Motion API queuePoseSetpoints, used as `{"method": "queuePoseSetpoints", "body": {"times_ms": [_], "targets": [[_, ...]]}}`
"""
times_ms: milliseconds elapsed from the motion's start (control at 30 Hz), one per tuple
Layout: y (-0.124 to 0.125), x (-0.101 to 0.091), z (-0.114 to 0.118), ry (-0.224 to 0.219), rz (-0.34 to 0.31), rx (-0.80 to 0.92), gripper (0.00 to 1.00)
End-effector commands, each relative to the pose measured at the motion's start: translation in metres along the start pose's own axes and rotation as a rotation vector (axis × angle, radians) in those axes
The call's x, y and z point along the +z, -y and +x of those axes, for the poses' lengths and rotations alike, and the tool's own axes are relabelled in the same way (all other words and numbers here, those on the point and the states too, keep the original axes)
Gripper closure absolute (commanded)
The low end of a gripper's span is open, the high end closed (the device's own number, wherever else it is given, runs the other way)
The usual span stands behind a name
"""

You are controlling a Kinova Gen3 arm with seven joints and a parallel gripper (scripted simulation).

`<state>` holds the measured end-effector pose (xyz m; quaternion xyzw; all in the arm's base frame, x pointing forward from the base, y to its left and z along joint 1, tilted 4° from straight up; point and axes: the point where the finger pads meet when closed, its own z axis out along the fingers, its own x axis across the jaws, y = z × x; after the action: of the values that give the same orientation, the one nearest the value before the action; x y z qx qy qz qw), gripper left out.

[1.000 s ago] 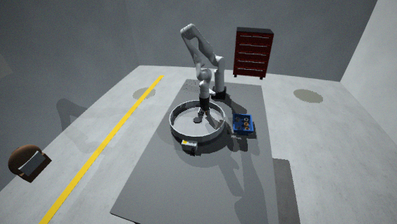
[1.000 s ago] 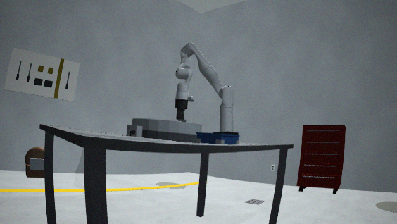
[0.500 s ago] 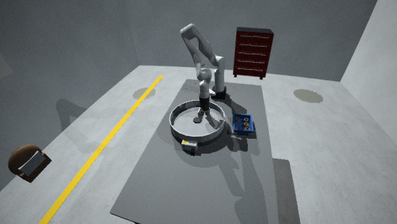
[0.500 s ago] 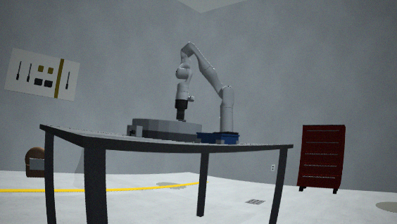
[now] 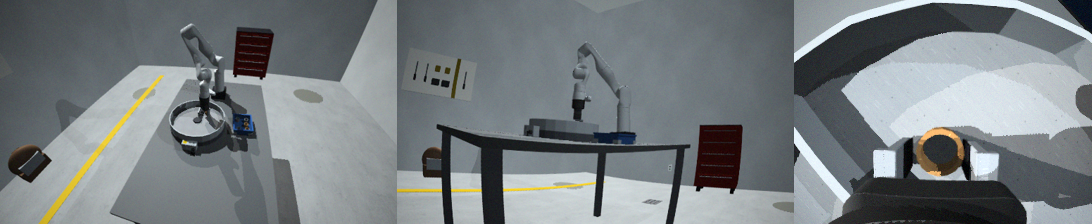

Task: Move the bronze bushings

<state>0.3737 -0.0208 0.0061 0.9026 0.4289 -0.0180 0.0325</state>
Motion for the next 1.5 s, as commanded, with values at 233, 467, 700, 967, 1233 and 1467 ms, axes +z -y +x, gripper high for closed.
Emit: {"method": "queuePoseSetpoints", "body": {"times_ms": [233, 467, 700, 967, 1233, 1467], "targets": [[0.000, 0.001, 0.002, -0.004, 0.001, 0.011, 0.22], [0.000, 0.001, 0.002, -0.004, 0.001, 0.011, 0.22], [0.000, 0.001, 0.002, -0.004, 0.001, 0.011, 0.22], [0.000, 0.001, 0.002, -0.004, 0.001, 0.011, 0.22], [0.000, -0.010, 0.004, -0.007, 0.002, 0.022, 0.22], [0.001, -0.040, 0.003, -0.007, 0.003, 0.006, 0.22]]}}
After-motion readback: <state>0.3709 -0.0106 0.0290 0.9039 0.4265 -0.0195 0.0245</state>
